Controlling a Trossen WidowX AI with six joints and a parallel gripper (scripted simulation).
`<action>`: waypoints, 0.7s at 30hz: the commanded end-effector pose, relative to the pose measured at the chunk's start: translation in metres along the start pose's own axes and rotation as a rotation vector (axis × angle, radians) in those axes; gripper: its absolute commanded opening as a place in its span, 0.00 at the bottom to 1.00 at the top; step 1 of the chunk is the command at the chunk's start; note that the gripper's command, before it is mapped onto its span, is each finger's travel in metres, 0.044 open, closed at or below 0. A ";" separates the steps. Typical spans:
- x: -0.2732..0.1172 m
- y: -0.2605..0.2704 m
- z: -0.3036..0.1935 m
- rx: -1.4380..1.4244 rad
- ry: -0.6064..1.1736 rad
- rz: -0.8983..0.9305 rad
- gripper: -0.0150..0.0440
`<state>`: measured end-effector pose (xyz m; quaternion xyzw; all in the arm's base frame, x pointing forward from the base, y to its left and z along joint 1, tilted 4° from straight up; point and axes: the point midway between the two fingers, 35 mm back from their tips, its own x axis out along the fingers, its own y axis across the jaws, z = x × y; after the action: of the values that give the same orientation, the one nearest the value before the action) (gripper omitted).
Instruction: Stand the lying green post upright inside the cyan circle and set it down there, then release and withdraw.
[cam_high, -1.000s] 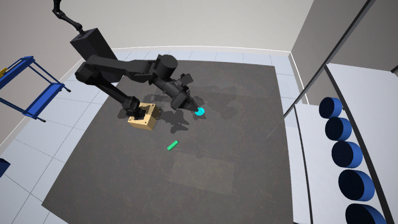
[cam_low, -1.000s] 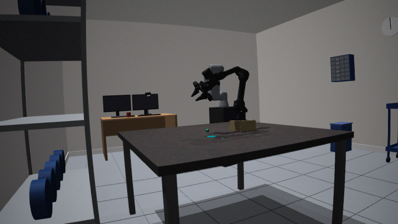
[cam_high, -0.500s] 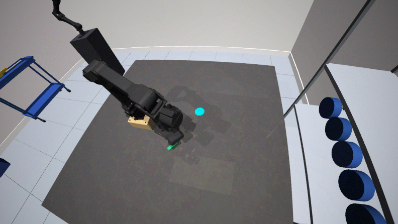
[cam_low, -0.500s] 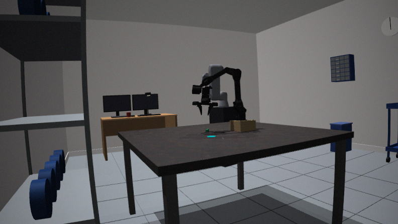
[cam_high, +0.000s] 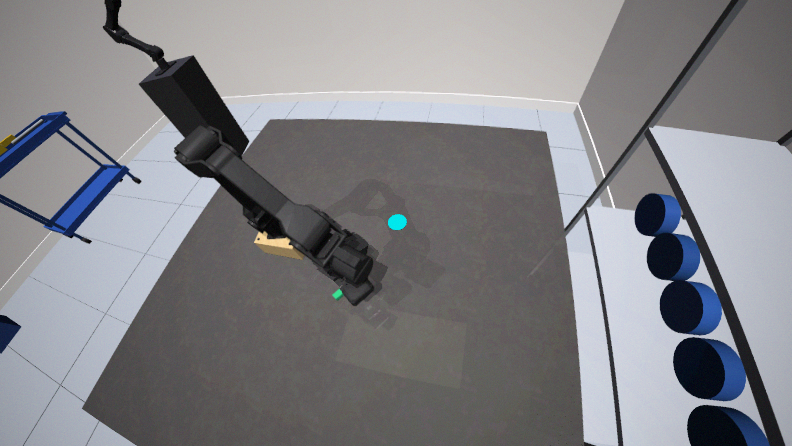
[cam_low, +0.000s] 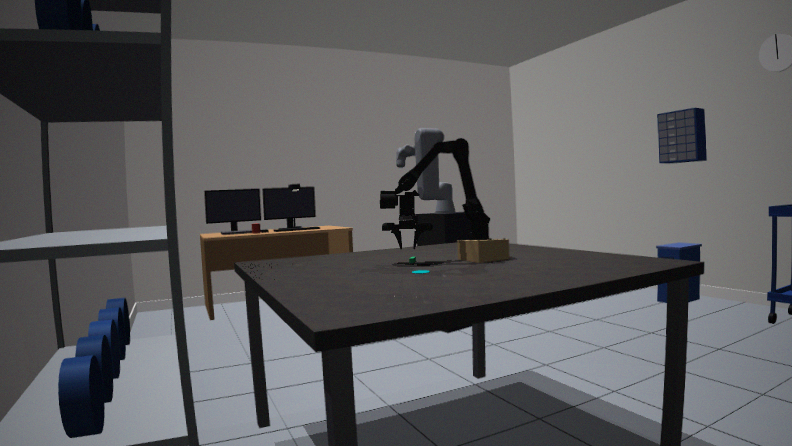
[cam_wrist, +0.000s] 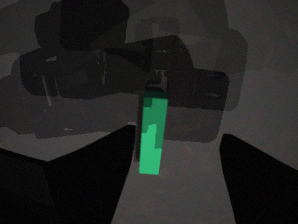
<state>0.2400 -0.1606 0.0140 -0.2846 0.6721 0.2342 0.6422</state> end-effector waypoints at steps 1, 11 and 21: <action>0.045 0.014 -0.003 -0.005 0.001 0.028 0.65; 0.045 0.014 -0.003 -0.005 0.001 0.028 0.38; 0.043 0.015 -0.004 0.010 0.007 0.022 0.29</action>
<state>0.2282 -0.1575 -0.0298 -0.2778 0.6769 0.2406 0.6378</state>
